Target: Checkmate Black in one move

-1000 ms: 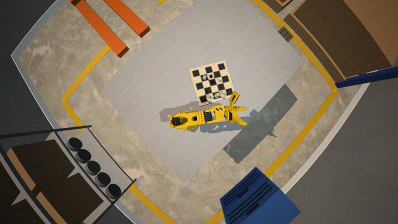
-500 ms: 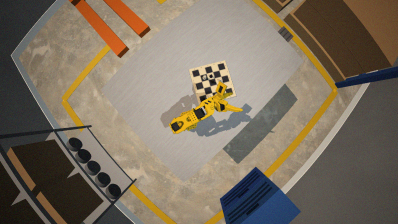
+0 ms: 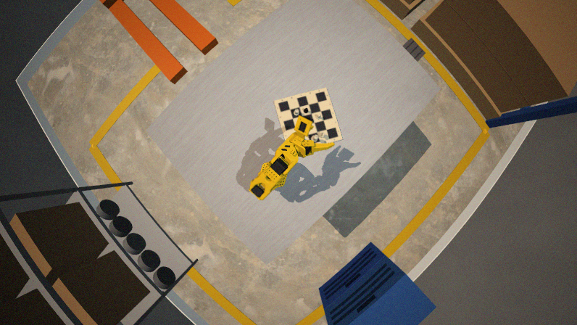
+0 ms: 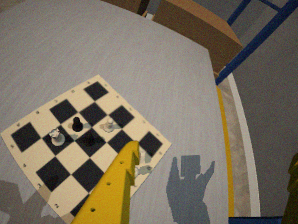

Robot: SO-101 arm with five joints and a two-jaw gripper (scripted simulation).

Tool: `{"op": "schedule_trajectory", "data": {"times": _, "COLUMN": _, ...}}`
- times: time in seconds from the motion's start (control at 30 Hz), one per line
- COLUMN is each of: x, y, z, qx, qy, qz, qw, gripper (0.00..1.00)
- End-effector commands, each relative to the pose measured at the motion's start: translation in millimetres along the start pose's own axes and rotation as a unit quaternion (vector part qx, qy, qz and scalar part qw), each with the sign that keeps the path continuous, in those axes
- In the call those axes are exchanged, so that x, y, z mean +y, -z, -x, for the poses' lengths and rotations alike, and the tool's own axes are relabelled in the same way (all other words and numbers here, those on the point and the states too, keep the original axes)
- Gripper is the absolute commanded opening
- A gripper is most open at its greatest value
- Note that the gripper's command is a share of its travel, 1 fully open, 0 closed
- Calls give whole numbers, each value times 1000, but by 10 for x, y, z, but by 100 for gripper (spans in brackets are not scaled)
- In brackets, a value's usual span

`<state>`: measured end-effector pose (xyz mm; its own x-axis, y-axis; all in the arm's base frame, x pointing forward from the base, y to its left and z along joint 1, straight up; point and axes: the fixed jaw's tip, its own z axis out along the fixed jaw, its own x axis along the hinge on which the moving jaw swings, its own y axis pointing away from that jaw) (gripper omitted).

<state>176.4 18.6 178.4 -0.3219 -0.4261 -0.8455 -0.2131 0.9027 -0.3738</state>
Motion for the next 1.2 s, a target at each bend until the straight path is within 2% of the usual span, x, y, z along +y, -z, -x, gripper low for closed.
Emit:
{"op": "schedule_trajectory", "data": {"times": 0.0, "x": 204, "y": 66, "z": -73, "qx": 8, "qy": -25, "qz": 49, "qw": 998, "gripper": 52}}
{"op": "schedule_trajectory", "data": {"times": 0.03, "x": 204, "y": 66, "z": -73, "qx": 8, "qy": -25, "qz": 49, "qw": 998, "gripper": 52}}
{"op": "schedule_trajectory", "data": {"times": 0.13, "x": 382, "y": 157, "z": -124, "qx": 19, "qy": -51, "qz": 97, "qw": 994, "gripper": 48}}
{"op": "schedule_trajectory", "data": {"times": 0.17, "x": 382, "y": 157, "z": -124, "qx": 19, "qy": -51, "qz": 97, "qw": 994, "gripper": 48}}
{"op": "schedule_trajectory", "data": {"times": 0.3, "x": 545, "y": 260, "z": -193, "qx": 34, "qy": -75, "qz": 144, "qw": 986, "gripper": 44}}
{"op": "schedule_trajectory", "data": {"times": 0.47, "x": 651, "y": 340, "z": -254, "qx": 49, "qy": -90, "qz": 177, "qw": 979, "gripper": 41}}
{"op": "schedule_trajectory", "data": {"times": 0.7, "x": 685, "y": 368, "z": -277, "qx": 54, "qy": -95, "qz": 187, "qw": 976, "gripper": 40}}
{"op": "schedule_trajectory", "data": {"times": 1.17, "x": 687, "y": 370, "z": -278, "qx": 55, "qy": -95, "qz": 188, "qw": 976, "gripper": 40}}
